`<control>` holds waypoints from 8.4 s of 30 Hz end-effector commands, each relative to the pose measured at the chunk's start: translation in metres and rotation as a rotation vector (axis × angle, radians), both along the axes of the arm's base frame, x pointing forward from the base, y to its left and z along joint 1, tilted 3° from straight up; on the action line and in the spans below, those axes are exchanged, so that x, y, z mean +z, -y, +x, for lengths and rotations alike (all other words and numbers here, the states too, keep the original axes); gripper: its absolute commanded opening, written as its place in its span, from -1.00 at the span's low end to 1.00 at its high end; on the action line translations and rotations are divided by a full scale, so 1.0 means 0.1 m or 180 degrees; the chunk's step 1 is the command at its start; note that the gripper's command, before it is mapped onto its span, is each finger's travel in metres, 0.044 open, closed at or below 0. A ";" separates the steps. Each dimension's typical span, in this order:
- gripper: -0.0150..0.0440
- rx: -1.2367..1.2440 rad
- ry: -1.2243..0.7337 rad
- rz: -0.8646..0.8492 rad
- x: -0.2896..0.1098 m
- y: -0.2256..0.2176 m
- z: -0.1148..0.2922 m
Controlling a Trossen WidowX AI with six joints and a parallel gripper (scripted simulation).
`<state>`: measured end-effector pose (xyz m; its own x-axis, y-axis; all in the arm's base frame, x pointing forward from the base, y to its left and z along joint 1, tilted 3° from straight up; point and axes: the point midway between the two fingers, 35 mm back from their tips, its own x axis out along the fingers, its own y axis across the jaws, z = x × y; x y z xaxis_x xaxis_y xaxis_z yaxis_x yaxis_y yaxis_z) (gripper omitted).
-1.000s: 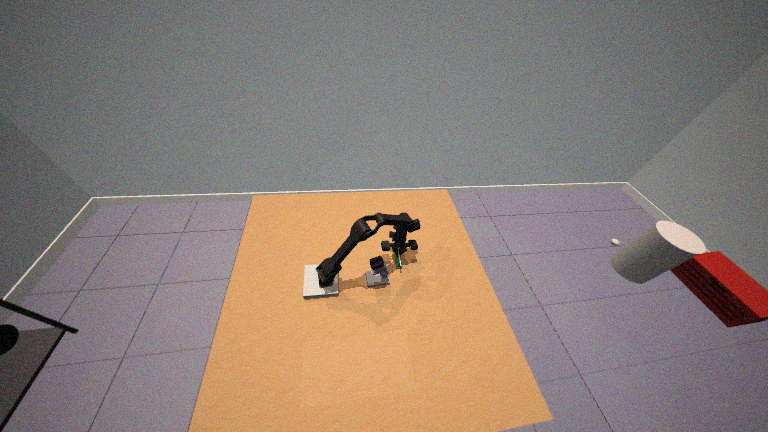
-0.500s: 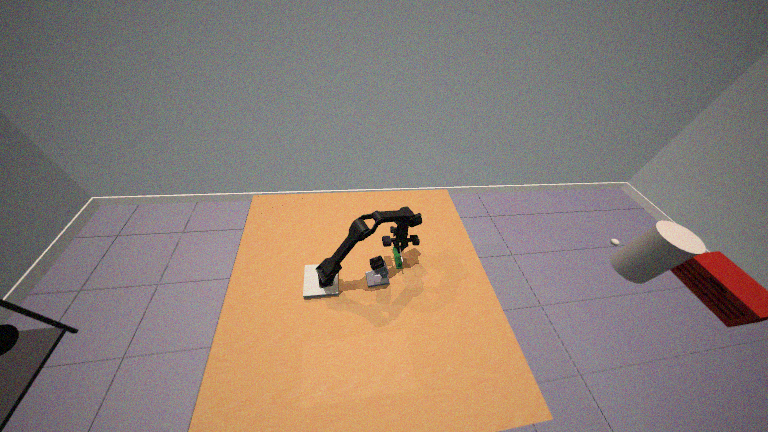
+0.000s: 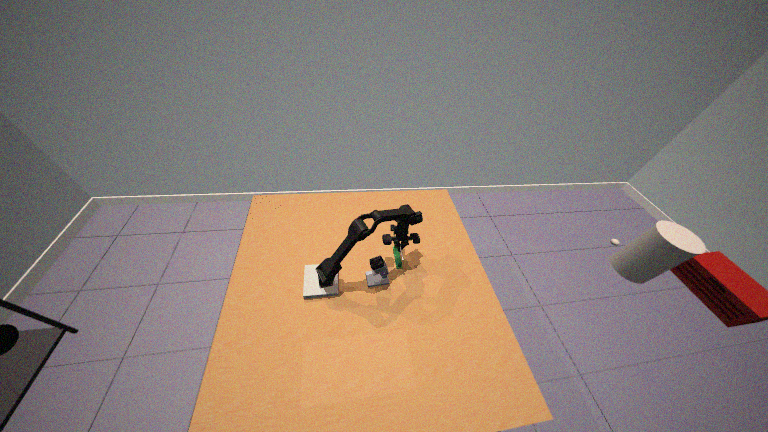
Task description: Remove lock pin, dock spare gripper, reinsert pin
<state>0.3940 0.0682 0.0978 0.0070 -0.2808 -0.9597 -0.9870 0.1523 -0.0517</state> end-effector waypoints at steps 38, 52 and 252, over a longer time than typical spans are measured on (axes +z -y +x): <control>-0.49 0.0219 -0.0030 0.0033 0.15 -0.21 -1.01; -0.49 0.0240 -0.0032 0.0035 -0.11 -0.22 -1.09; 0.19 0.0294 -0.0210 -0.0021 0.24 -0.05 -1.27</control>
<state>0.2661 0.0676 0.1152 -0.0328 -0.2917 -0.9559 -0.9981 0.0590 0.0162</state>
